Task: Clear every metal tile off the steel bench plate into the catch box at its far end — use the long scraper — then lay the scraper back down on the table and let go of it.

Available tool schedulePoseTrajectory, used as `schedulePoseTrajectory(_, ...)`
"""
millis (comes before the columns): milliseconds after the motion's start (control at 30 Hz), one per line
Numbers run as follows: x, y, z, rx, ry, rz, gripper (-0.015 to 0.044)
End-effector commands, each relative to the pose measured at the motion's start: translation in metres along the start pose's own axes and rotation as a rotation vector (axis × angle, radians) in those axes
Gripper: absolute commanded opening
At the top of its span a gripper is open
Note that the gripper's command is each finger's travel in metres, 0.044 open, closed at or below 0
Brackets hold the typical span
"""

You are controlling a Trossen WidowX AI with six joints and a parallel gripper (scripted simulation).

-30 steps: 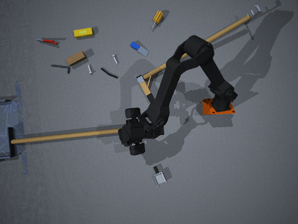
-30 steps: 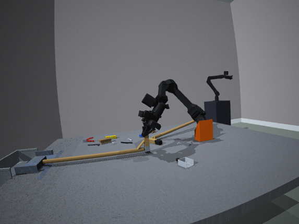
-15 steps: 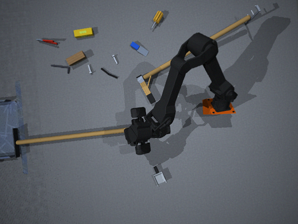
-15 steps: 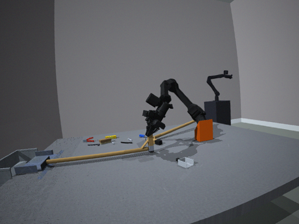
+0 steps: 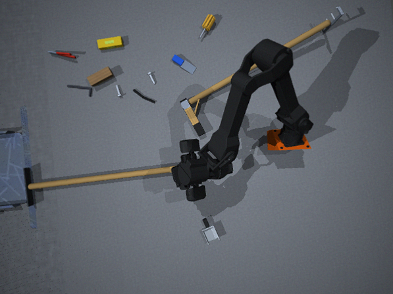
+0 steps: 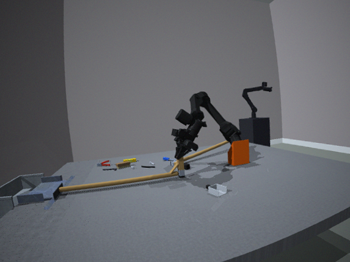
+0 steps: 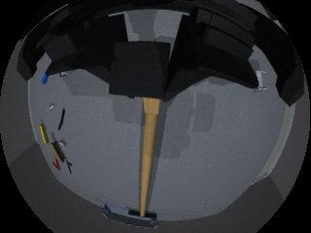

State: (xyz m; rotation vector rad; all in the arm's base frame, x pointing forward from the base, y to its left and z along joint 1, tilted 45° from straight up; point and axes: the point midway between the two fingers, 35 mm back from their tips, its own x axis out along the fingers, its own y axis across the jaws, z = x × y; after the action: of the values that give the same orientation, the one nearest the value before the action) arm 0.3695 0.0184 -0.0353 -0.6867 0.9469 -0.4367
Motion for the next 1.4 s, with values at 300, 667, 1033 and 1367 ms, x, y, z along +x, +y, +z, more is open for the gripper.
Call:
schedulePoseTrajectory(300, -0.012, -0.004, -0.012, 0.012, -0.017, 0.0, 0.0)
schedulePoseTrajectory(667, -0.02, -0.008, -0.026, 0.011, -0.018, -0.001, 0.0)
schedulePoseTrajectory(1033, -0.024, -0.014, -0.034, 0.011, -0.019, -0.003, 0.0)
schedulePoseTrajectory(1367, -0.025, -0.027, -0.036, 0.015, -0.017, -0.007, 0.0)
